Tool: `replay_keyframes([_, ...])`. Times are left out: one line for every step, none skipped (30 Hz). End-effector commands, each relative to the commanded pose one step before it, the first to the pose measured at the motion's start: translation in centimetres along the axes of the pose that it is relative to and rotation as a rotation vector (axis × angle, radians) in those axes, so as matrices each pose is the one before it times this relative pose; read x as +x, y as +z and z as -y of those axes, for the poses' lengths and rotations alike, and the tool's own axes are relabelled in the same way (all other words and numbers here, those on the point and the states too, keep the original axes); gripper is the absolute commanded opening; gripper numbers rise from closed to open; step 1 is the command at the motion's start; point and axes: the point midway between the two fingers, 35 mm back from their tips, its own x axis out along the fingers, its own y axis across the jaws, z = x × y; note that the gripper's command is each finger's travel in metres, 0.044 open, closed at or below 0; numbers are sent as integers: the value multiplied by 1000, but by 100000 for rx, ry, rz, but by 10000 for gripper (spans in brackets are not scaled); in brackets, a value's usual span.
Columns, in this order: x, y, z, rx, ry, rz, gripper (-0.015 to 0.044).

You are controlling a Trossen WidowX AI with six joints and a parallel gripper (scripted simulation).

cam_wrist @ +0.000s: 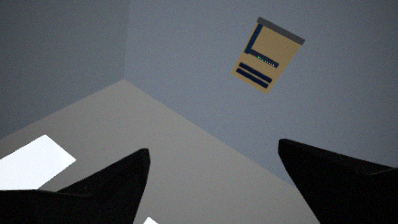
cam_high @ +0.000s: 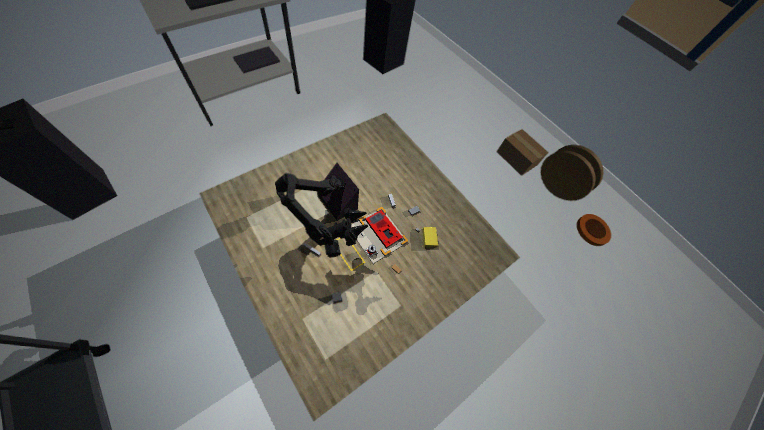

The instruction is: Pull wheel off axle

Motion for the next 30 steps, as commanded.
replay_keyframes([98,187,79,711,-922,947,374])
replay_keyframes([288,557,237,2101,-2751,2870,347])
replay_keyframes([476,915,381,3386,-4532,4879,321])
replay_keyframes([582,1084,427,3907,-5389,6083,300])
replay_keyframes([592,1053,380,3687,-5251,6272,300])
replay_keyframes([598,1019,333,3463,-5088,6464,300])
replay_keyframes([599,984,285,3236,-4899,6657,300])
replay_keyframes([595,946,236,3010,-4684,6850,300])
replay_keyframes([587,906,188,2785,-4444,7041,300])
replay_keyframes([574,865,139,2563,-4177,7227,300])
replay_keyframes([600,764,76,2087,-3981,7298,300])
replay_keyframes([575,718,28,1870,-3662,7474,300])
replay_keyframes([544,671,-19,1661,-3318,7639,300])
replay_keyframes([508,623,-65,1463,-2951,7791,300])
replay_keyframes([468,577,-110,1277,-2562,7928,300])
replay_keyframes([422,530,-154,1103,-2152,8048,300])
replay_keyframes([356,546,-183,1171,-1706,8199,300])
replay_keyframes([303,515,-224,1065,-1265,8287,300])
replay_keyframes([249,475,-266,935,-812,8345,300])
replay_keyframes([190,437,-309,822,-348,8382,300])
replay_keyframes([132,492,-331,1031,88,8450,300])
replay_keyframes([74,460,-374,945,563,8440,300])
replay_keyframes([13,430,-416,876,1043,8407,300])
replay_keyframes([-49,403,-459,823,1524,8349,300])
replay_keyframes([-113,378,-502,786,2006,8268,300])
replay_keyframes([-140,298,-450,639,2031,6790,300])
replay_keyframes([-102,173,-286,382,1376,4034,300])
replay_keyframes([-36,57,-98,127,485,1337,300])
replay_keyframes([0,0,0,0,0,0,300])
replay_keyframes([0,0,0,0,0,0,300])
